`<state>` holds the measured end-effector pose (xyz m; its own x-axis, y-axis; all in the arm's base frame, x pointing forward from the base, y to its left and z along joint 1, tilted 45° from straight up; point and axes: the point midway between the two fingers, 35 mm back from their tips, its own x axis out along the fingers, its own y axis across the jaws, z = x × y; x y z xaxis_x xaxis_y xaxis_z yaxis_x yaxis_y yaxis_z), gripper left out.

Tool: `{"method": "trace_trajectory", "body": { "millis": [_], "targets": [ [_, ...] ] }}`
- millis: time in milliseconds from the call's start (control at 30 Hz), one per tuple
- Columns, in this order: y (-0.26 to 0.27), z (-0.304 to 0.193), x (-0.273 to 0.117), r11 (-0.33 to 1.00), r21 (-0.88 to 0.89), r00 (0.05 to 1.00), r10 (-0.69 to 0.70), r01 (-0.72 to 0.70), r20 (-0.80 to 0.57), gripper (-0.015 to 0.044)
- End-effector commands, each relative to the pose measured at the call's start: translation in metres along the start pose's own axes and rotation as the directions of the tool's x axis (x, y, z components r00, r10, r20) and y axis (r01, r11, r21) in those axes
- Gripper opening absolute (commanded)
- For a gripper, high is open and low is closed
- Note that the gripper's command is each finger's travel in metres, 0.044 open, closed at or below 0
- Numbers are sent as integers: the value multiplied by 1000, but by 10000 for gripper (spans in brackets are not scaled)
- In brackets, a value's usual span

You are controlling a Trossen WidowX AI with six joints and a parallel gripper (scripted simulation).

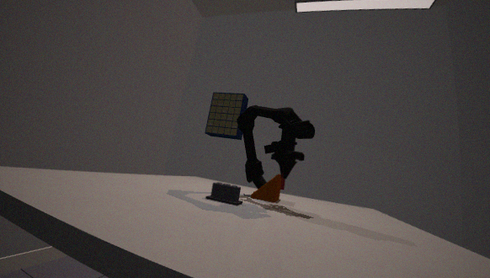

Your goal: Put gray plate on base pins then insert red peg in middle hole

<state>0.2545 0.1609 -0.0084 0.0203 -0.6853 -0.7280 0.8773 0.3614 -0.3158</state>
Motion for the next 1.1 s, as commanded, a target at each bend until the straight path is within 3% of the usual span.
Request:
{"method": "trace_trajectory", "body": {
  "millis": [0, 1067],
  "targets": [
    [3, 11, -1, 1000, -1, 1000, 3, -3, -1, 0],
    [12, 106, -7, 1000, -4, 1000, 12, -12, -6, 0]
  ]
}}
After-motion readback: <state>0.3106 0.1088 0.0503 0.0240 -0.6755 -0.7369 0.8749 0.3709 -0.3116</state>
